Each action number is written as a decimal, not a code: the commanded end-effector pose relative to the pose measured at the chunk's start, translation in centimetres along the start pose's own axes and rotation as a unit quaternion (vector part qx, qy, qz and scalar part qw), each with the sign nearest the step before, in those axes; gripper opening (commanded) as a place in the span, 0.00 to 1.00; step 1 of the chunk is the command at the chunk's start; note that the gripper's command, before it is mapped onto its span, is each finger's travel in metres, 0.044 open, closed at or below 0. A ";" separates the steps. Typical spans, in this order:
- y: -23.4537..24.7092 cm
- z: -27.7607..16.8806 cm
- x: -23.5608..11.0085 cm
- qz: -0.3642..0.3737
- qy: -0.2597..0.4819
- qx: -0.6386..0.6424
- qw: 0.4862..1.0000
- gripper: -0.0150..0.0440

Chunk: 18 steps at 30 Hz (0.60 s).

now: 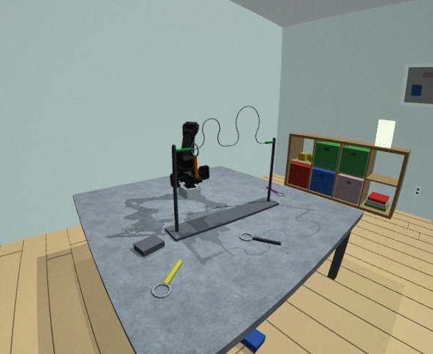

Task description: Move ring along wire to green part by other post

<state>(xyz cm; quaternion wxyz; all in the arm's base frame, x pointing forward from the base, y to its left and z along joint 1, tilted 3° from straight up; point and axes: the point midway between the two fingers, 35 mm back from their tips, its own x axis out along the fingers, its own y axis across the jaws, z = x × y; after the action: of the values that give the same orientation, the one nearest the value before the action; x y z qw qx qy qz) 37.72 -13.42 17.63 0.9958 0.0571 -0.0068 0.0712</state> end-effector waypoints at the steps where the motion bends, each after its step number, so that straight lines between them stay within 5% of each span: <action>1: 0.8 0.3 0.0 -0.001 -0.004 0.016 1.000 0.00; 18: 5.9 1.1 0.1 0.002 -0.007 0.158 0.987 0.00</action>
<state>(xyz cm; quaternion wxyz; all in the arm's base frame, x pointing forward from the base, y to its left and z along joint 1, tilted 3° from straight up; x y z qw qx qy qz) 37.15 -8.57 18.76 0.9797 0.1865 -0.0004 0.0730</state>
